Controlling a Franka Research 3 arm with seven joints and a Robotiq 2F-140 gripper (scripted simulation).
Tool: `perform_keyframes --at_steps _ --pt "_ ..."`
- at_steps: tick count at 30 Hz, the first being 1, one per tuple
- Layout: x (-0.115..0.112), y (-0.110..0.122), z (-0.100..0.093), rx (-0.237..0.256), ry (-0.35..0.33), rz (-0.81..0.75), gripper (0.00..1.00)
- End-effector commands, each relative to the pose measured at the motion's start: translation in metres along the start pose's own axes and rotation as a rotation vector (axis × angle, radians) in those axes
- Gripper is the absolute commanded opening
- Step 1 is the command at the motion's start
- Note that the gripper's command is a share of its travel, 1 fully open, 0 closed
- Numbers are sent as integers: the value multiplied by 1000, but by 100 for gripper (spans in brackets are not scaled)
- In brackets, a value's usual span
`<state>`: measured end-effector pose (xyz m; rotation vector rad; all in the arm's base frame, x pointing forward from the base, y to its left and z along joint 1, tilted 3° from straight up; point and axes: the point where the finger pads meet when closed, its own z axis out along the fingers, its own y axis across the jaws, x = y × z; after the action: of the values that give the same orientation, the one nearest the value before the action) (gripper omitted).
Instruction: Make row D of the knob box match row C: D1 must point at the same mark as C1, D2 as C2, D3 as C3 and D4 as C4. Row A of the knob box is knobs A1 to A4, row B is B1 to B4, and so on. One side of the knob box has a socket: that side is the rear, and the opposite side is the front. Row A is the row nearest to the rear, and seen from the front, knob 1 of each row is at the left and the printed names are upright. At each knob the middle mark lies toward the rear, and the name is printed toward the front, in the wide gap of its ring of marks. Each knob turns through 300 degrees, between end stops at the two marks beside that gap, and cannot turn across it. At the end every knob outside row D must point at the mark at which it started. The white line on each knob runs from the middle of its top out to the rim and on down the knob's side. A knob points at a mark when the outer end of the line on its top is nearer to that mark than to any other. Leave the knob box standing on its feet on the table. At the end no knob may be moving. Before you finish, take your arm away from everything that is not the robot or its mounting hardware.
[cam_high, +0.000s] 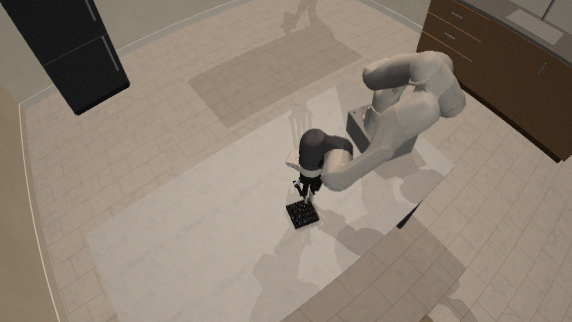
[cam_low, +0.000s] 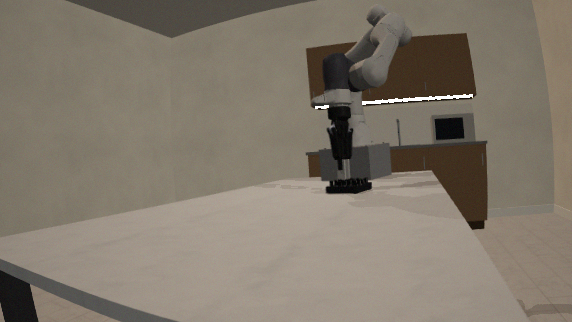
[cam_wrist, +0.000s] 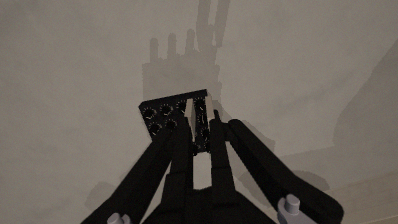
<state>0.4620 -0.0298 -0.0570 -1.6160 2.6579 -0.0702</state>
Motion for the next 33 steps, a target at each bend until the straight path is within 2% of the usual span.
perform_keyframes --at_steps 1,8,14,29,30,33 --pt "0 0 -8 0 0 1 12" --pt "0 0 -27 0 0 1 12" --pt "0 0 -33 0 0 1 12" --pt "0 0 -34 0 0 1 12" --pt "0 0 -34 0 0 1 100" --pt "0 0 -36 0 0 1 100"
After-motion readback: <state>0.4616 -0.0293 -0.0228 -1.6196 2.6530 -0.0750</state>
